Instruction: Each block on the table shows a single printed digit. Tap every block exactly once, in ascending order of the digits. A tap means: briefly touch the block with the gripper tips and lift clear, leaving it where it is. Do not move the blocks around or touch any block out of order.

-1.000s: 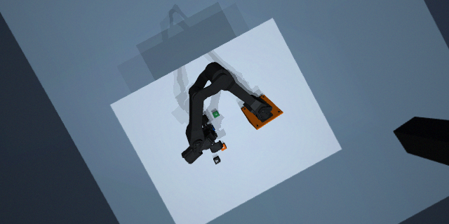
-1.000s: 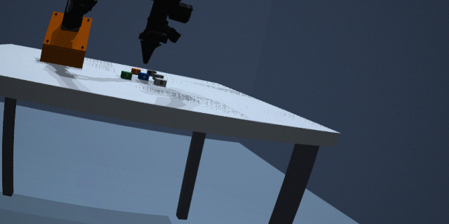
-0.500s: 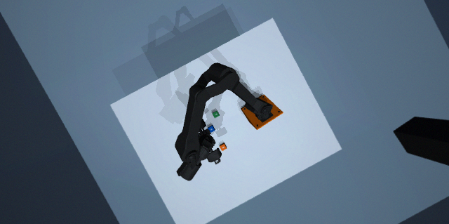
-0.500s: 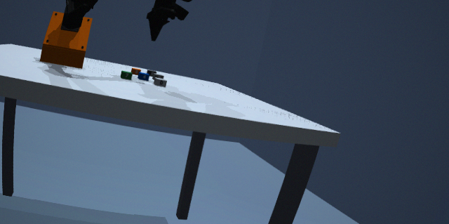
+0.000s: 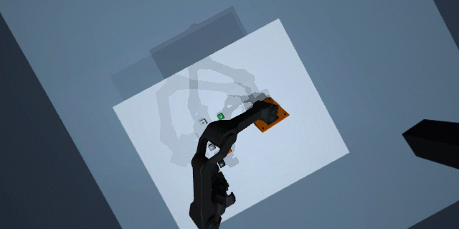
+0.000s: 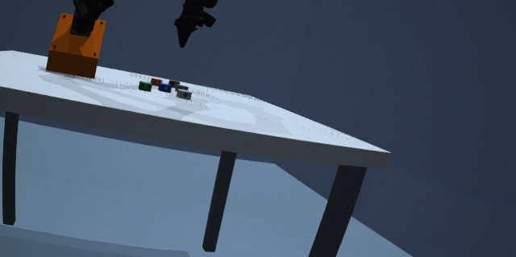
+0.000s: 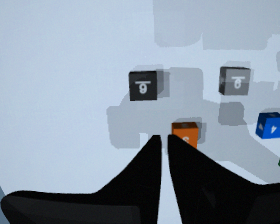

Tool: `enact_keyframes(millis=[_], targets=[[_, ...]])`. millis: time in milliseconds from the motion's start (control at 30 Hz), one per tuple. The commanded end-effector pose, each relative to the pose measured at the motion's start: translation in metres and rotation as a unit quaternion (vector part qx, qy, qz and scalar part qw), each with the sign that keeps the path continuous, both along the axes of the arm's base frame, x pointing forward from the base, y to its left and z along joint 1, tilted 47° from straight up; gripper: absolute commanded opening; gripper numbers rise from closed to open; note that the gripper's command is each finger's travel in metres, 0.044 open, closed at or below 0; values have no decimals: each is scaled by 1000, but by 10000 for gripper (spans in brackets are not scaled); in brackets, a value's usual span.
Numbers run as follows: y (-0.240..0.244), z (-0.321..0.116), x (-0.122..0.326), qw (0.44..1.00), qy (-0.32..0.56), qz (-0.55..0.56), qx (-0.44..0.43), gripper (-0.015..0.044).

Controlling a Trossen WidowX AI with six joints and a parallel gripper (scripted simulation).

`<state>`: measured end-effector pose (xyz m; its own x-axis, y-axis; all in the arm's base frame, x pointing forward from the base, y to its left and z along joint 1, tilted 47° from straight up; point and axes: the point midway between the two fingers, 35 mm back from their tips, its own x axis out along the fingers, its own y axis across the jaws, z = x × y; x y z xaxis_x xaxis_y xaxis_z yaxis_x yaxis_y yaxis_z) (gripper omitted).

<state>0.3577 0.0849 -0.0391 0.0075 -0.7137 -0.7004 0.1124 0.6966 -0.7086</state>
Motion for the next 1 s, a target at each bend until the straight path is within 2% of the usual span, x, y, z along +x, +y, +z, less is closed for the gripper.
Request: enact_keyframes(millis=[0, 133, 300, 967], targets=[[13, -21, 1, 1000, 2, -6, -3, 20], [10, -24, 1, 1000, 2, -6, -3, 20], [-44, -75, 1, 1000, 2, -6, -5, 20], [-61, -91, 1, 1000, 2, -6, -5, 20]])
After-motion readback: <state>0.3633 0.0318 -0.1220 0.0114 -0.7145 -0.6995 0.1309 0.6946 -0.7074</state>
